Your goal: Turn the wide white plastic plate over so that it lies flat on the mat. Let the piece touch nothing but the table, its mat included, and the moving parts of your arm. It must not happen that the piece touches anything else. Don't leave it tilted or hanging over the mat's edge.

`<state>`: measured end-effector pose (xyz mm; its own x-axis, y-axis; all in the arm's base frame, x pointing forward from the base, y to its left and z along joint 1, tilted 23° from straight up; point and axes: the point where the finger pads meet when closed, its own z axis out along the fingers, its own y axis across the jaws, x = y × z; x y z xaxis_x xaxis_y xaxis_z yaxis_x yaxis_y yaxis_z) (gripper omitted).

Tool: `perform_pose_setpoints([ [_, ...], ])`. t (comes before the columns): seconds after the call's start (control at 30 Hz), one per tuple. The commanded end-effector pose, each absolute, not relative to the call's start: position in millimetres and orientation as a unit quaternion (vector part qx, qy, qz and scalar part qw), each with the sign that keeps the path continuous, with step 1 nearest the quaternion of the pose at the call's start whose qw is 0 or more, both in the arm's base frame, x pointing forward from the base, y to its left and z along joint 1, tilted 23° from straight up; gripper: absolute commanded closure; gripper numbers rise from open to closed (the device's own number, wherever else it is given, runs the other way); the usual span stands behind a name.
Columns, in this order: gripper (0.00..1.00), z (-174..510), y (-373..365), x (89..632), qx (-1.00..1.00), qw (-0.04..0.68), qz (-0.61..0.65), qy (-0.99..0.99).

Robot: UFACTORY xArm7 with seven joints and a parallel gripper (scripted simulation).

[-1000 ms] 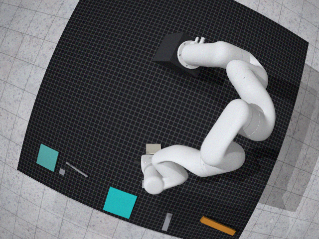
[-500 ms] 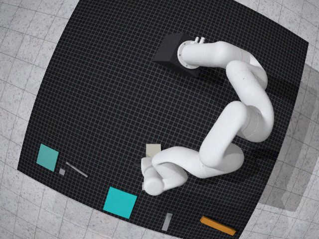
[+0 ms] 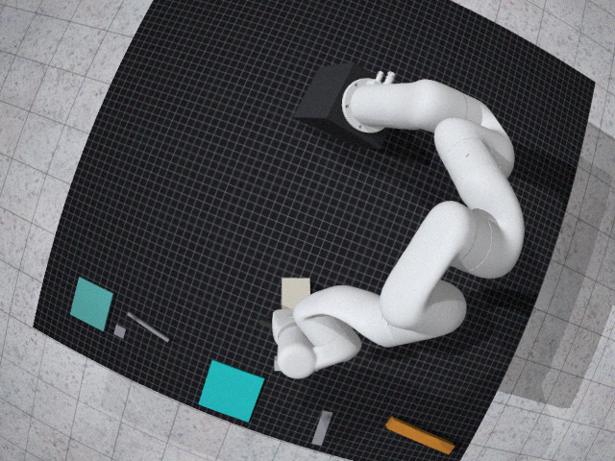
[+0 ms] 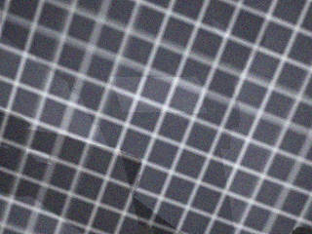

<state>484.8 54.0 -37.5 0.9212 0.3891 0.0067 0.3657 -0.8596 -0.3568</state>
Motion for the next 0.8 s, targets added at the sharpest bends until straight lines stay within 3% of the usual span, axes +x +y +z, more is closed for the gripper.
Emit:
perform_pose_setpoints([
  [0.0,0.24,-36.4,52.8,488.1,-0.964,0.177,0.030,-0.195],
  [0.77,0.24,-53.7,66.5,503.7,-0.965,0.183,0.000,-0.189],
])
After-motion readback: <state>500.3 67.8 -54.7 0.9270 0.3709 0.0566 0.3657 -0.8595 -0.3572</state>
